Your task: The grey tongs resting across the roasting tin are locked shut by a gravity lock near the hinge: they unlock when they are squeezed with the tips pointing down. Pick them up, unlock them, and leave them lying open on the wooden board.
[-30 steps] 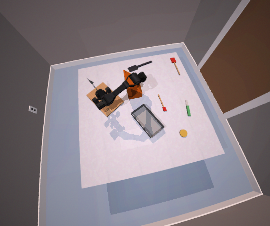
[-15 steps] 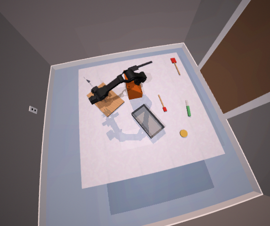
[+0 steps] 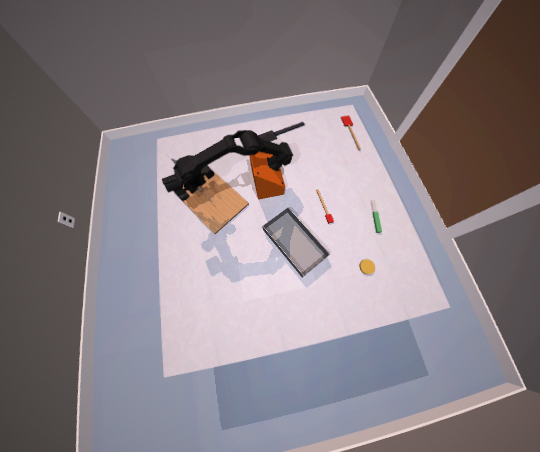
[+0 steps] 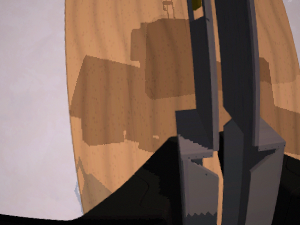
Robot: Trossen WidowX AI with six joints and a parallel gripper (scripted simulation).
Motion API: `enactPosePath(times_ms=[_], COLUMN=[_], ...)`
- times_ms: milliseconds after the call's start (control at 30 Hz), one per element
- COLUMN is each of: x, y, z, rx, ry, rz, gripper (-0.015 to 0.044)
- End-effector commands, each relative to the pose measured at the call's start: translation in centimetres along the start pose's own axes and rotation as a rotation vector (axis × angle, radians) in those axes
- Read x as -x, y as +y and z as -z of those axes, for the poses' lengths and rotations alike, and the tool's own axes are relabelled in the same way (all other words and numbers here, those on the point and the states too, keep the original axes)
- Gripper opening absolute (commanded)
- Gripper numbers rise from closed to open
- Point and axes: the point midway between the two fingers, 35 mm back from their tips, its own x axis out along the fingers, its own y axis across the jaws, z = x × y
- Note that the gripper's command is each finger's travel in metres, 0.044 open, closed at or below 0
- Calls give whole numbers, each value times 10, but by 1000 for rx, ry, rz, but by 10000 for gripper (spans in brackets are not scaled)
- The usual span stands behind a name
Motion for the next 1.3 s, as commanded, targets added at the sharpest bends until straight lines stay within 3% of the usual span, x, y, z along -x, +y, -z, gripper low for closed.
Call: enactPosePath(times_ms=[0,200,1267], x=[6,12,-21], y=[-1,-4,3], z=[-4,-9,1], rx=[0,-5,-7], ry=[121,248,277], rz=[-22,-49,-89], gripper=[-150,-150,-150])
